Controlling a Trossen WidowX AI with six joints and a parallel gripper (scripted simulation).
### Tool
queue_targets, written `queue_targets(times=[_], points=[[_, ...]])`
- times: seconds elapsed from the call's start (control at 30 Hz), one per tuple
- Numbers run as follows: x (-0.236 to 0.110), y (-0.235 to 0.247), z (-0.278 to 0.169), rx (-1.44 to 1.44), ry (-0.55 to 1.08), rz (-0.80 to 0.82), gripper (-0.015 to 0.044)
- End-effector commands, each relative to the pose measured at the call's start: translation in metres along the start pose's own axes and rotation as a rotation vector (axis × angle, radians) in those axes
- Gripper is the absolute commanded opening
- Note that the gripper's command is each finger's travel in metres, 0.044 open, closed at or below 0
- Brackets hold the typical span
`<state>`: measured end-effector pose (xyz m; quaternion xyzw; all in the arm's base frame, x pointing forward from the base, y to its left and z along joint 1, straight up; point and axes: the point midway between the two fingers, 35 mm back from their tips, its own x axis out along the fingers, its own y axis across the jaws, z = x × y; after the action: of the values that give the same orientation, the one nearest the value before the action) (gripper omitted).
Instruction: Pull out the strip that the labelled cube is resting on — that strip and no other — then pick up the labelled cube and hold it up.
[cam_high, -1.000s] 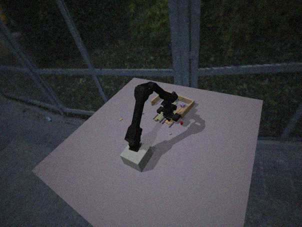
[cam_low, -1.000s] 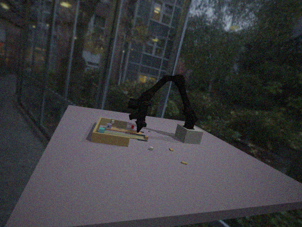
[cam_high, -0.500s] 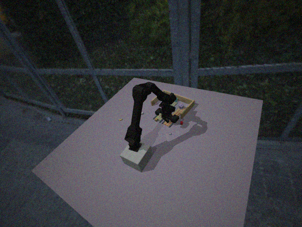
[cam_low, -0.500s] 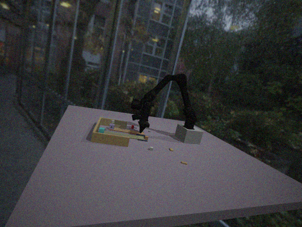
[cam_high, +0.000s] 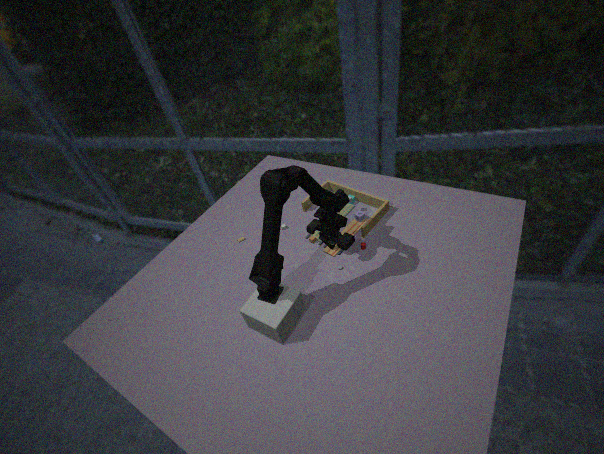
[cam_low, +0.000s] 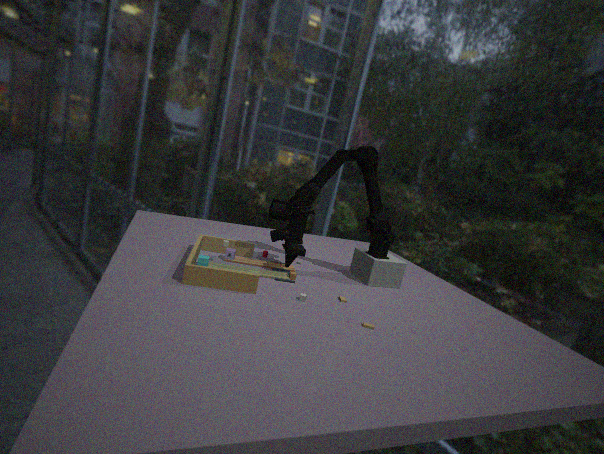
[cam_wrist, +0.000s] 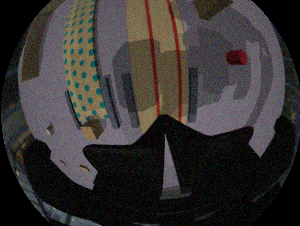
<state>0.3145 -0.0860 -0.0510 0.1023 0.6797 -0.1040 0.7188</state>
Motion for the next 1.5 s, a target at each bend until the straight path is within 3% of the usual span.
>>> queue_targets(times=[0.0, 1.47], points=[[0.004, 0.000, -0.015, 0.007, 0.025, -0.002, 0.0000], [0.004, -0.001, -0.077, 0.007, 0.030, -0.002, 0.0000]])
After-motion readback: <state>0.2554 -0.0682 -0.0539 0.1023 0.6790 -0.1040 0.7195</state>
